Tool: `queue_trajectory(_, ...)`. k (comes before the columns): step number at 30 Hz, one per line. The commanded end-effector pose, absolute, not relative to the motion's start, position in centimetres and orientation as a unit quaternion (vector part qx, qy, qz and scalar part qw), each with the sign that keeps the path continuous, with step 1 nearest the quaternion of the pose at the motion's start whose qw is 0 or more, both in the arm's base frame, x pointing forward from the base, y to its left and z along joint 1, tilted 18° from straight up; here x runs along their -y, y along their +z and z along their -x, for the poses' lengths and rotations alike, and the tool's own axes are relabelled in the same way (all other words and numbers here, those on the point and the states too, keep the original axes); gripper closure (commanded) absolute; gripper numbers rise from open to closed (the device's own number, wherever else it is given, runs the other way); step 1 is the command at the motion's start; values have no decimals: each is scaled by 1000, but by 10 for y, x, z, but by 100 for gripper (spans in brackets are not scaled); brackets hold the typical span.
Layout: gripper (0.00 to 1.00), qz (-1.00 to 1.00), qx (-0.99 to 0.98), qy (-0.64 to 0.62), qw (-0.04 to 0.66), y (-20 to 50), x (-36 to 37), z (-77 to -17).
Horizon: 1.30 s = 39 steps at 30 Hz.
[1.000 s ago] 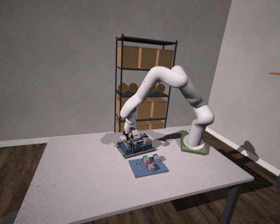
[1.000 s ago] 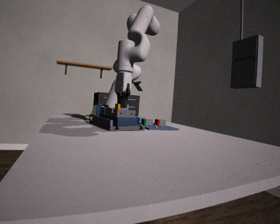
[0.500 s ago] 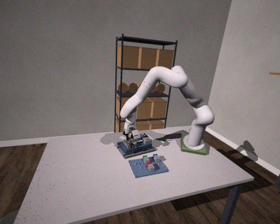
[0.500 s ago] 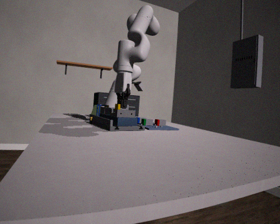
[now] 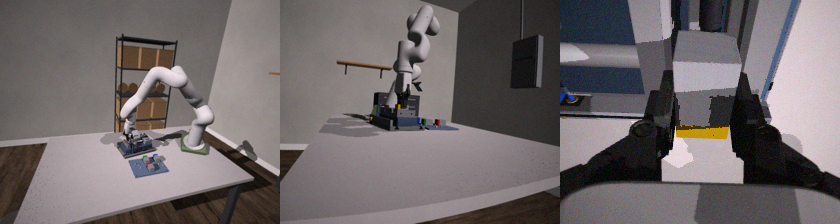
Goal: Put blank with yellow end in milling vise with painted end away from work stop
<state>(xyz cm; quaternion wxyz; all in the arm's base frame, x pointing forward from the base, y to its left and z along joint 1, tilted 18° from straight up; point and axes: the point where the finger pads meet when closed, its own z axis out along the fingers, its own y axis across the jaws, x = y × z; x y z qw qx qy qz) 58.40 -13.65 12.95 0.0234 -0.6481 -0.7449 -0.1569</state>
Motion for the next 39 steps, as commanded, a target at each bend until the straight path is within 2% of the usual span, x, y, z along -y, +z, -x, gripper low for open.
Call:
queue_trajectory(1,100,648,745,-157,22,129,137,-585)
queue_trajectory(39,100,648,745,-157,22,131,130,-588)
